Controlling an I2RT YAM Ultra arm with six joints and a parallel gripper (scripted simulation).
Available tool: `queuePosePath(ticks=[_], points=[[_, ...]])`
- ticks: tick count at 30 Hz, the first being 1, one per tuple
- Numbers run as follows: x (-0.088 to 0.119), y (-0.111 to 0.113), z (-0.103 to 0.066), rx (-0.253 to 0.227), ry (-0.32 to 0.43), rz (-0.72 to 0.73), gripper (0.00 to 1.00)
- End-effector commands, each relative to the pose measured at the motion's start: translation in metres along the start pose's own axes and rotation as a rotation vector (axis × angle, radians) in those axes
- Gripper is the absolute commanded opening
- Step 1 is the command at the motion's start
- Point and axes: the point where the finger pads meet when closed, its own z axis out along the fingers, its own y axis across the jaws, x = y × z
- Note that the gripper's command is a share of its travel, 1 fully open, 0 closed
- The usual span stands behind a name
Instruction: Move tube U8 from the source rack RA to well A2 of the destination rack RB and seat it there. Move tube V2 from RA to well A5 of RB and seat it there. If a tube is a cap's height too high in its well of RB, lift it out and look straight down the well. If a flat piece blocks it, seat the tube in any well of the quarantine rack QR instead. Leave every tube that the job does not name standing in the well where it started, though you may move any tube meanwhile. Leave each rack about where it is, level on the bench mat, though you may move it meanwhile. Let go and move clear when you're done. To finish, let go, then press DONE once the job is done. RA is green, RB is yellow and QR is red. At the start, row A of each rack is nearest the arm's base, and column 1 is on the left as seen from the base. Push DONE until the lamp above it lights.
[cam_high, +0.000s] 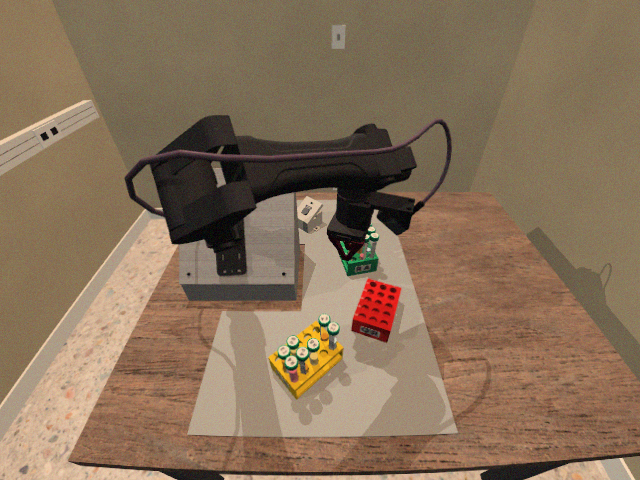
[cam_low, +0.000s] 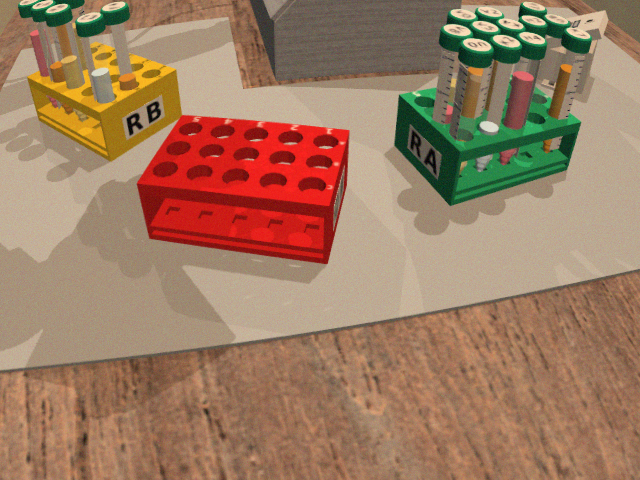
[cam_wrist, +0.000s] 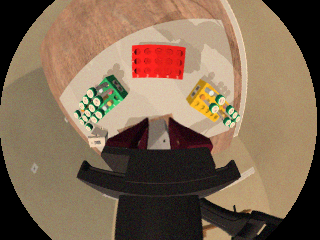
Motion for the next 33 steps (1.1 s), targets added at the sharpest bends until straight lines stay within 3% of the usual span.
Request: queuePosePath(ticks=[1, 9, 16, 19, 33], points=[[-0.006, 0.002, -0.009, -0.010, -0.042, 0.017, 0.30], [-0.007, 0.001, -0.013, -0.006, -0.034, 0.234, 0.30], [0.007, 0.050, -0.012, -0.024, -0.024, 0.241, 0.30], [0.011, 0.053, -0.012, -0.014, -0.017, 0.230, 0.30], [0.035, 0.127, -0.014, -0.024, -0.020, 0.238, 0.30]])
